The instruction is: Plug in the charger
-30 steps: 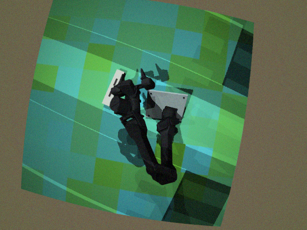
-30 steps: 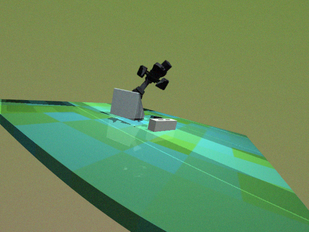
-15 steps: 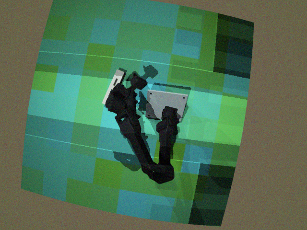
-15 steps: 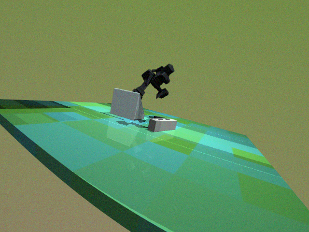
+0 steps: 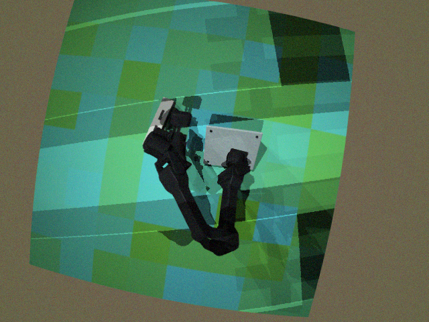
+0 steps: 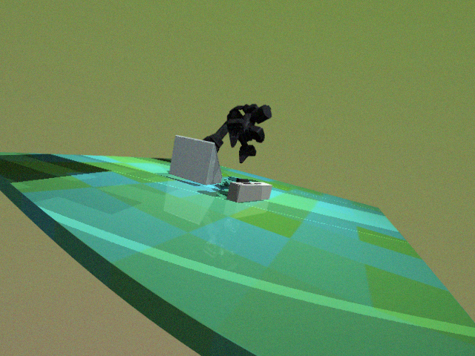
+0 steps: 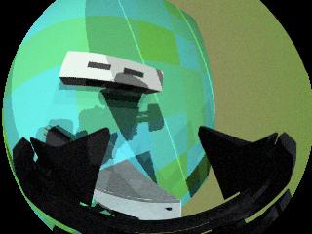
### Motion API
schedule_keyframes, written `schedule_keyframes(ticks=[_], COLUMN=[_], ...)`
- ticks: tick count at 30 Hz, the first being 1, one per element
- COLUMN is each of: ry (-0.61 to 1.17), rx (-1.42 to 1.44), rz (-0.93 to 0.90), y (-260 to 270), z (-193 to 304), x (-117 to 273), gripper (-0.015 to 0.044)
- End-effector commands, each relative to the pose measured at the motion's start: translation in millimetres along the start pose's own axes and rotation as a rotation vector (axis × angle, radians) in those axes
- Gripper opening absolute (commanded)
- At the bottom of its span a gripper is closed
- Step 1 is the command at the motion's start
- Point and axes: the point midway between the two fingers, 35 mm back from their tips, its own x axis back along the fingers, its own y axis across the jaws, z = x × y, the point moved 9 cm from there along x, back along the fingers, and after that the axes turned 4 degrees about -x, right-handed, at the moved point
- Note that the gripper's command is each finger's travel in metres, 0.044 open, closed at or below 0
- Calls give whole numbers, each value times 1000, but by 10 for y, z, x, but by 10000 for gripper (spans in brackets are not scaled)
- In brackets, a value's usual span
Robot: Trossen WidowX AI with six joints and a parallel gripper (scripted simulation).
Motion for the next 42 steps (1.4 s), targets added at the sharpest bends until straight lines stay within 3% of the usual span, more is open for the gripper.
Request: schedule_keyframes(ticks=[1, 35, 42], ry=[16, 43, 34], rx=[97, 871, 899], rz=[-56, -639, -665], y=[68, 742, 775], z=[-32, -4, -1], x=[2, -10, -15], gripper=[440, 440, 440])
